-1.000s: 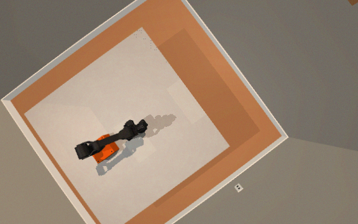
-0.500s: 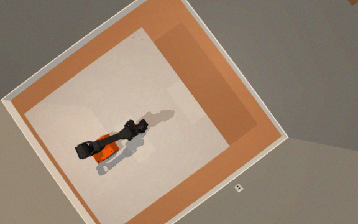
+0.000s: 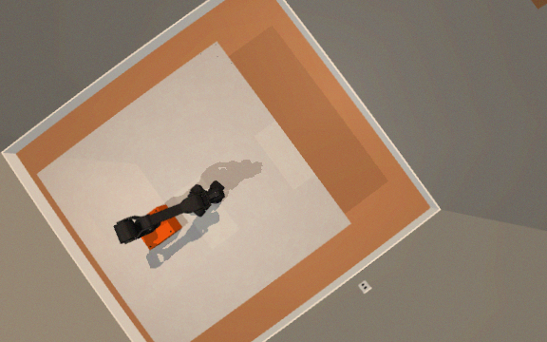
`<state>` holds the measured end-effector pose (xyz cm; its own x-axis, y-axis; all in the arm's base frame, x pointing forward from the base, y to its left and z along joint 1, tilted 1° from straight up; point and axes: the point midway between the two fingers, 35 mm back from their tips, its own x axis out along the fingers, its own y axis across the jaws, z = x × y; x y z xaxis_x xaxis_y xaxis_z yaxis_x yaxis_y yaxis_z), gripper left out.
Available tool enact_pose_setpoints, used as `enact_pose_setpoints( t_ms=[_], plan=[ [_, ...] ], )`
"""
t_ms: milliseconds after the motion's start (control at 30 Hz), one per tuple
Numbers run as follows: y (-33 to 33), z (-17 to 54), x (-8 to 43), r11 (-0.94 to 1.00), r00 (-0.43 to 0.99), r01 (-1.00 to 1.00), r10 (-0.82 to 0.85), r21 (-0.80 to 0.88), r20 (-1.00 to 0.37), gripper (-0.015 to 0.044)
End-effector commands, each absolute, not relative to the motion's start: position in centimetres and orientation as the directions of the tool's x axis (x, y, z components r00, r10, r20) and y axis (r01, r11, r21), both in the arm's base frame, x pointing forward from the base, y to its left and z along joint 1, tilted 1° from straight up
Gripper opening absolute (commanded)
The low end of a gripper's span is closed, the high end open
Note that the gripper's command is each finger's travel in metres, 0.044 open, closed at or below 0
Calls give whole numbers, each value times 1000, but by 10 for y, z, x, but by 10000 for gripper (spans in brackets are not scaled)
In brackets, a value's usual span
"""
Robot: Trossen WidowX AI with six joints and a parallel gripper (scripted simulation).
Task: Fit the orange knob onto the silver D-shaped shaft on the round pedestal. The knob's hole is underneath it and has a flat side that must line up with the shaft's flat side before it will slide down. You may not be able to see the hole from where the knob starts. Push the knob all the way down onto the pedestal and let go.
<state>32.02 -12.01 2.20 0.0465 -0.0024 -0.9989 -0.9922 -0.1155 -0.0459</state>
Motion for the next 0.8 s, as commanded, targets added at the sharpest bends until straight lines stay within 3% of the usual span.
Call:
enact_pose_setpoints(
  t_ms=[0,767],
  plan=[
    [-119,19,317,-144,44,-989,2,-44,-999,0],
    [-119,20,319,-144,44,-989,2,-44,-999,0]
  ],
)
